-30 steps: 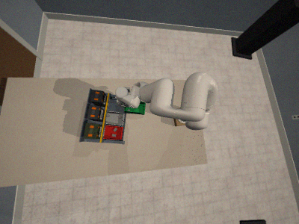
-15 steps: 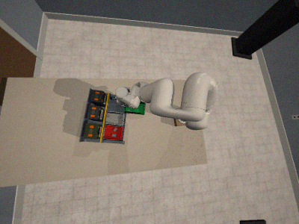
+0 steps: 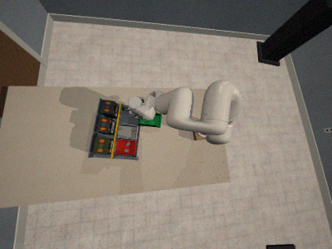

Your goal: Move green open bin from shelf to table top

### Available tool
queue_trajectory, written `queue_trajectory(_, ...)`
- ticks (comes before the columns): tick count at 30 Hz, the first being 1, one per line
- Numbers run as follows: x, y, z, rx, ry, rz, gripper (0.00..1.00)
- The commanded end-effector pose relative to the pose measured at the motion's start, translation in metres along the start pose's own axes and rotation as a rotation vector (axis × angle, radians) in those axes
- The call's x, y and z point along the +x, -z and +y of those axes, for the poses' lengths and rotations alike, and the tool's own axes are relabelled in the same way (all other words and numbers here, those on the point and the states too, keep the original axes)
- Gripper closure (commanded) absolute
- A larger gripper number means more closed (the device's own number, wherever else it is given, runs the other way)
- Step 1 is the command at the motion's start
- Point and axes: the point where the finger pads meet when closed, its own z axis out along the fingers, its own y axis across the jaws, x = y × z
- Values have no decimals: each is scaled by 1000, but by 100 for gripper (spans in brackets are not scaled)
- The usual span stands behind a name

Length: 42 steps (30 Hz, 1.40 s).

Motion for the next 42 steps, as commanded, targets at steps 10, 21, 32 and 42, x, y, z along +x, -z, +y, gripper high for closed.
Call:
queue_trajectory(10,0,7,-2,4,0,0,100)
queue_trajectory(21,0,7,-2,4,0,0,100)
queue_trajectory(32,0,6,-2,4,0,0,100)
queue_trajectory(42,0,6,6,4,0,0,100)
